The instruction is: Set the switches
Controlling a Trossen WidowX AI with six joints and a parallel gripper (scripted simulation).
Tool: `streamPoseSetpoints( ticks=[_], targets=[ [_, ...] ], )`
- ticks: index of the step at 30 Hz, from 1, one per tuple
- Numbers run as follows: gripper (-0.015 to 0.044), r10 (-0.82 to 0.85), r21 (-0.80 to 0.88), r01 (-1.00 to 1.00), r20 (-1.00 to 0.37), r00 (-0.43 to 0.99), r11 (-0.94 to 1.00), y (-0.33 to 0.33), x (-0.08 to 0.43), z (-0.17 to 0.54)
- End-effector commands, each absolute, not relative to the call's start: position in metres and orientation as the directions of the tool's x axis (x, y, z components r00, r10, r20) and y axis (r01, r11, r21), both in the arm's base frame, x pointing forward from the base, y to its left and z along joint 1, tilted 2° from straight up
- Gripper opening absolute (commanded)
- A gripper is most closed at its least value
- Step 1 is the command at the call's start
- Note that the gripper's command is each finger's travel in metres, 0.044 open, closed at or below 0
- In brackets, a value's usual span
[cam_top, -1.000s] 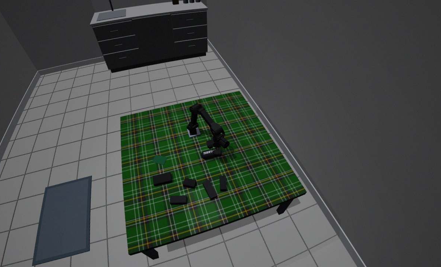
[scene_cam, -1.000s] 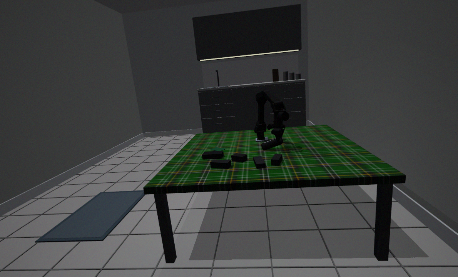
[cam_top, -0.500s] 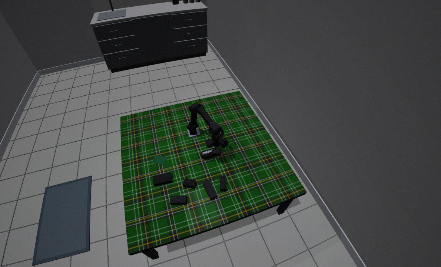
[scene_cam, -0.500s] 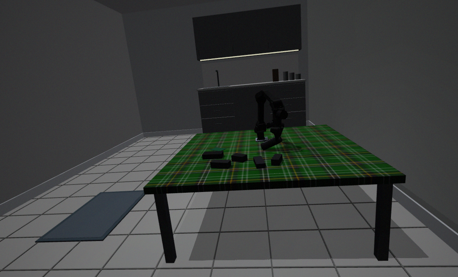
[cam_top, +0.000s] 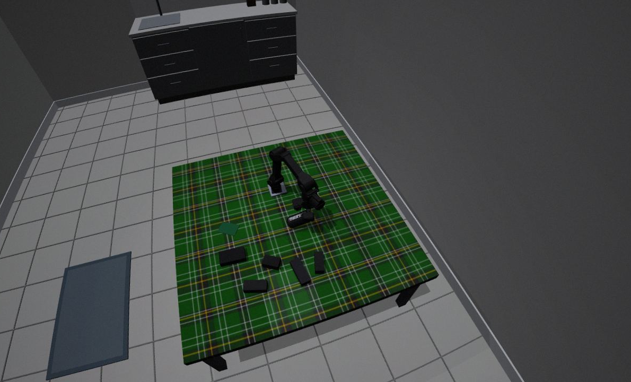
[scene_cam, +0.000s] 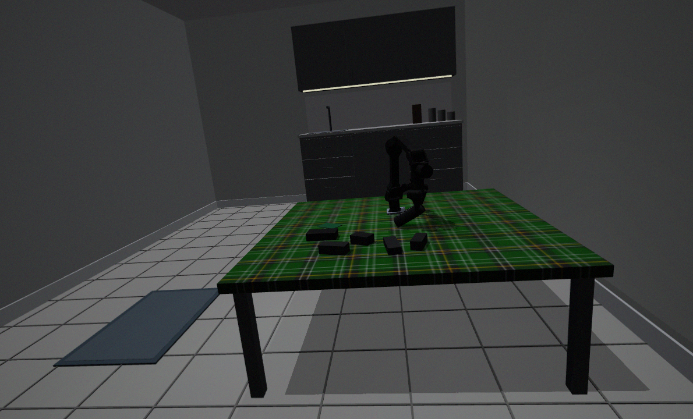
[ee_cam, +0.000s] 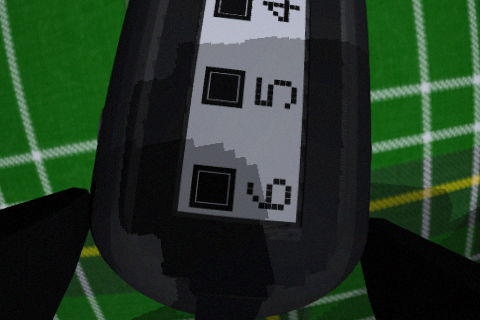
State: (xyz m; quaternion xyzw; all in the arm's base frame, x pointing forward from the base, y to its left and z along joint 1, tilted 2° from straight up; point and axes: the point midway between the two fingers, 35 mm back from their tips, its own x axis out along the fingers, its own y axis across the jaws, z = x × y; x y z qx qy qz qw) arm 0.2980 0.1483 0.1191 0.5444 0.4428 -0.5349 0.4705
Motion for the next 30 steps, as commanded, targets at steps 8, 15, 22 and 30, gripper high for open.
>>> streamPoseSetpoints(
  ticks=[8,15,22,30],
  targets=[
    [0.0336,-0.023,0.042,0.986,-0.999,0.039,-0.162,0.14,0.296,0.128],
    [0.0336,-0.023,0.042,0.986,-0.999,0.039,-0.162,0.136,0.296,0.131],
    [0.0336,-0.024,0.042,0.986,-0.999,0.039,-0.162,0.132,0.295,0.134],
    [0.0336,-0.024,0.042,0.986,-0.999,0.039,-0.162,0.127,0.294,0.138]
  ],
)
